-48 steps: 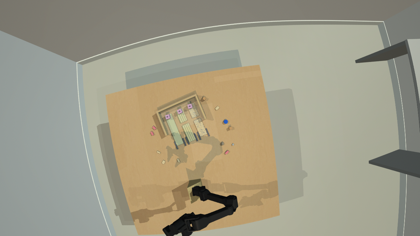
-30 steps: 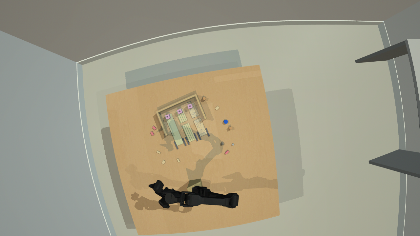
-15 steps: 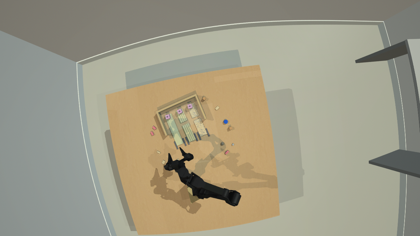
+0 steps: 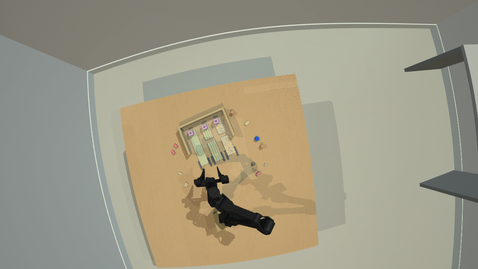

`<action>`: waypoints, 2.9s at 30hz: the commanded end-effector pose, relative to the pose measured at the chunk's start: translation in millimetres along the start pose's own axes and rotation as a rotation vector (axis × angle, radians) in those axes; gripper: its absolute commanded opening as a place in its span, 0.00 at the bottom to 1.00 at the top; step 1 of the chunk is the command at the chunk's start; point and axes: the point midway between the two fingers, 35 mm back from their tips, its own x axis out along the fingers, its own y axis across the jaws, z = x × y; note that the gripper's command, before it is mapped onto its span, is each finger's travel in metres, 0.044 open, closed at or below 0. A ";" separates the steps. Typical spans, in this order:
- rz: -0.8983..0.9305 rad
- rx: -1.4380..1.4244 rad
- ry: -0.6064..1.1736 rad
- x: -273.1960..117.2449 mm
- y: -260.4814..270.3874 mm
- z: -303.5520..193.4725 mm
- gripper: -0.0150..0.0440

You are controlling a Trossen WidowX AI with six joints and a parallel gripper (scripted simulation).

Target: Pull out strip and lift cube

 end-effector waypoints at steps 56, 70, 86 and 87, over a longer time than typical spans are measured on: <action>0.111 -0.212 0.948 129.3 66.4 -88.3 0.25; 0.109 -0.213 0.949 140.9 67.1 -108.1 0.25; 0.108 -0.213 0.949 144.3 67.0 -114.5 0.25; 0.108 -0.213 0.949 144.3 67.0 -114.5 0.25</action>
